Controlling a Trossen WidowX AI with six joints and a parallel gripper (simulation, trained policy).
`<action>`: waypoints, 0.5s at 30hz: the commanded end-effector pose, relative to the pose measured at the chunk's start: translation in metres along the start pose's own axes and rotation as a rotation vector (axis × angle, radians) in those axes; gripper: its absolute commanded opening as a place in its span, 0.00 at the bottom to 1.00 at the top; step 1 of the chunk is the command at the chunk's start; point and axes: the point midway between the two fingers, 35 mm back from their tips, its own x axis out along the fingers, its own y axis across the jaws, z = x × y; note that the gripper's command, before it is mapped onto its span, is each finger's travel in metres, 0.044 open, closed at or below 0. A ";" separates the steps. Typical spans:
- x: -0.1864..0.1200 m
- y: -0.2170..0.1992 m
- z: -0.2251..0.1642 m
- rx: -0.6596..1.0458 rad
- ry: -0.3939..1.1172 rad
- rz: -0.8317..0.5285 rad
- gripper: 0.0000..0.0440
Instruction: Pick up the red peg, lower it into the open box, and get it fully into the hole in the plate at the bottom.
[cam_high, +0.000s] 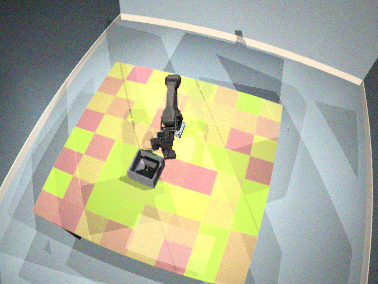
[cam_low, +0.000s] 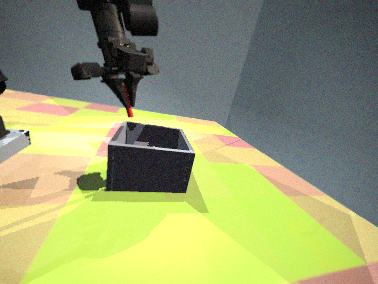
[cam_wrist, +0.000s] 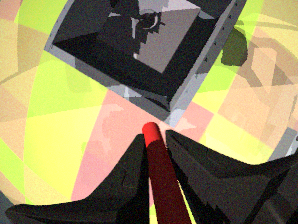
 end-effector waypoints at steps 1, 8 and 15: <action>-0.001 0.003 0.015 0.012 -0.021 0.007 0.00; 0.006 0.002 0.044 0.052 -0.044 -0.001 0.00; 0.017 0.000 0.069 0.090 -0.055 -0.007 0.00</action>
